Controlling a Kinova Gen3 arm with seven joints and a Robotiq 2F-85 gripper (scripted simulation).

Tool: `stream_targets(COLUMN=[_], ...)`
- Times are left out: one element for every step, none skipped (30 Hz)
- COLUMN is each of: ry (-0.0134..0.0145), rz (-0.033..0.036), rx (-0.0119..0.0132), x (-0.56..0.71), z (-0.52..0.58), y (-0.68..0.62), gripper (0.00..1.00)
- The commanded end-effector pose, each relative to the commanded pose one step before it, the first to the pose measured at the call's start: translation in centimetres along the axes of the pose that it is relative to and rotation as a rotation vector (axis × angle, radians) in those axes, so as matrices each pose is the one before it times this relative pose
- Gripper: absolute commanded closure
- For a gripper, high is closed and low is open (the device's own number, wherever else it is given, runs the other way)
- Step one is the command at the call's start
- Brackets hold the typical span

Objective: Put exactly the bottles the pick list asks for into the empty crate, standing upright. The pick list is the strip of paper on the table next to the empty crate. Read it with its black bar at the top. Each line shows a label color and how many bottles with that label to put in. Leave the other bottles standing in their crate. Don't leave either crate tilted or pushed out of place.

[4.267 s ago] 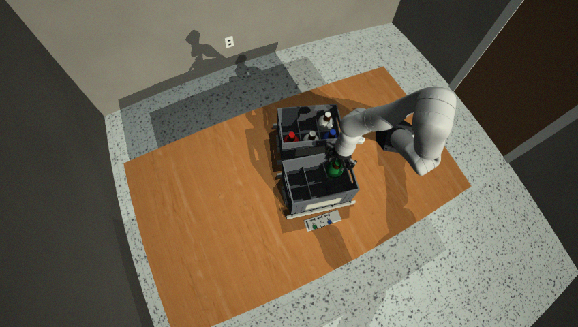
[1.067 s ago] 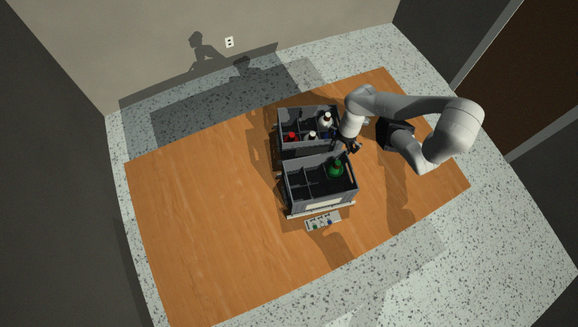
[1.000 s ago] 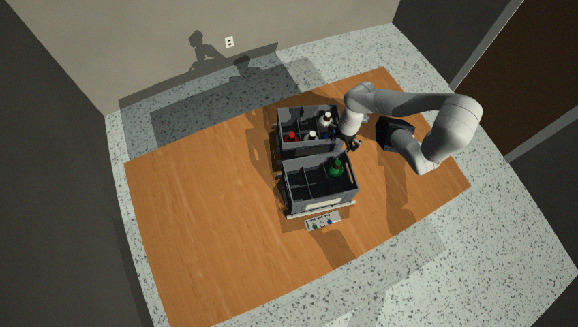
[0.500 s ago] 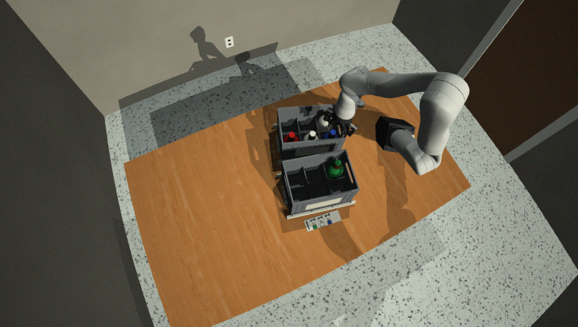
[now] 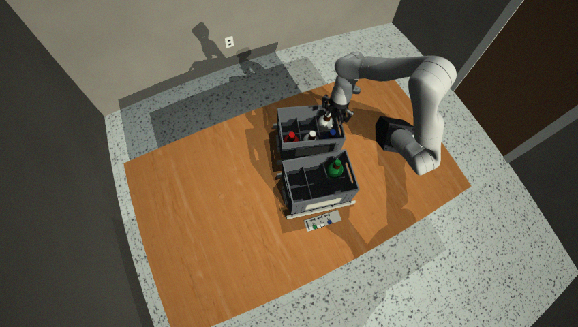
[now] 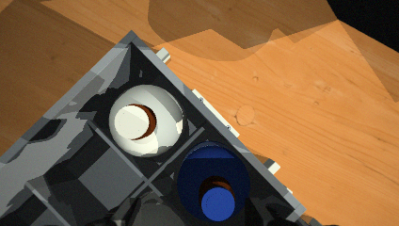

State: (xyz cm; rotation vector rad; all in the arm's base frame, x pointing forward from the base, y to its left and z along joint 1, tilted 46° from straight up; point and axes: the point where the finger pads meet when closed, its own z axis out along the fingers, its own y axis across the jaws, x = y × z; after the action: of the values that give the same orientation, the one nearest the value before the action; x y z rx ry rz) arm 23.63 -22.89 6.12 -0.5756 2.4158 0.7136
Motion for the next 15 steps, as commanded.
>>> stream_targets(ry=[-0.00884,0.0001,0.00009,0.00008,0.00007,0.00007,0.00007,0.00007,0.00007,0.0,0.0,0.00017,0.00016,-0.00008,-0.00175], rz=[0.0019,-0.00008,-0.00006,-0.00004,-0.00002,-0.00002,-0.00001,-0.00001,-0.00001,0.0,0.0,-0.00046,0.00006,0.00021,0.00211], rx=[-0.00922,-0.0001,-0.00008,-0.00007,-0.00006,-0.00005,-0.00005,-0.00005,-0.00005,0.0,0.0,-0.00051,0.00007,0.00016,0.00066], x=[1.496,0.364,0.365,0.365,0.366,0.366,0.366,0.366,0.366,0.0,0.0,0.337,0.38,0.181,-0.055], z=[0.208,0.003,0.002,0.002,0.001,0.001,0.001,0.001,0.001,0.0,0.0,0.02,-0.006,-0.007,0.0], y=[-1.106,-0.339,-0.339,-0.339,-0.34,-0.34,-0.34,-0.34,-0.34,0.0,0.0,-0.342,-0.337,-0.162,-0.022], gripper=[0.33,0.33,0.33,0.33,0.33,0.33,0.33,0.33,0.33,0.33,0.33,0.33,0.33,0.33,0.33])
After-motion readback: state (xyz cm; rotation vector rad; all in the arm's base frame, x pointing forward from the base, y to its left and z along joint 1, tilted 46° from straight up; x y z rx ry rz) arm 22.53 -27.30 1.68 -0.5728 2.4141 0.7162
